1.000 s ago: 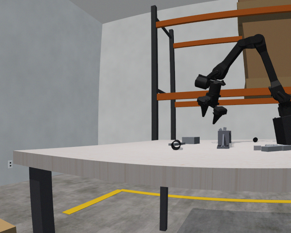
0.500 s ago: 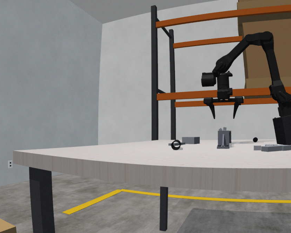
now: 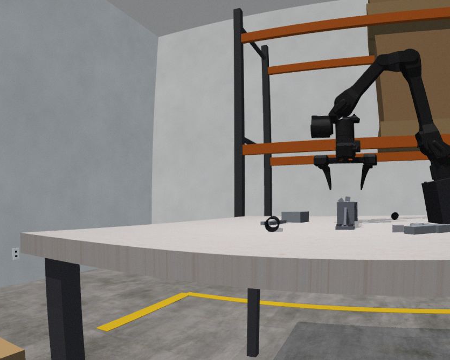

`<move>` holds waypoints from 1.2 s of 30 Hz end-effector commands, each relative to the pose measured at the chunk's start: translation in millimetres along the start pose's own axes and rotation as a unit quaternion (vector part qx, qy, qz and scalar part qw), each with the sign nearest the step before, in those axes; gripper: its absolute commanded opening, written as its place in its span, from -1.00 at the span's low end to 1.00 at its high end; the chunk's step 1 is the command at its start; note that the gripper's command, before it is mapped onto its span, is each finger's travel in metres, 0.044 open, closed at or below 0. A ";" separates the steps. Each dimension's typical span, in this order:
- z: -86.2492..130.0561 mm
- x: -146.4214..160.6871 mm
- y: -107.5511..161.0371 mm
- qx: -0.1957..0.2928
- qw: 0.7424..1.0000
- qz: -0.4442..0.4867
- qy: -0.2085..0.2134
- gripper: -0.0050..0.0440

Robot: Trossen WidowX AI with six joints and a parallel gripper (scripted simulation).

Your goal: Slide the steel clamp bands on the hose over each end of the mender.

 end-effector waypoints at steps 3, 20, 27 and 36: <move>-40.7 4.9 -26.0 0.002 1.000 0.007 -0.010 1.00; -84.9 5.7 -26.6 0.002 1.000 0.008 -0.010 1.00; -86.7 5.9 -26.5 0.002 1.000 0.008 -0.010 1.00; -86.7 5.9 -26.5 0.002 1.000 0.008 -0.010 0.61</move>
Point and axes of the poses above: the point midway between the two fingers, 35 mm back from their tips, its own z axis back along the fingers, its own x axis across the jaws, y = z × x, the point moved 7 cm from there along z, back along the fingers, and after that the axes turned 4 degrees about z, right-handed, at the moved point
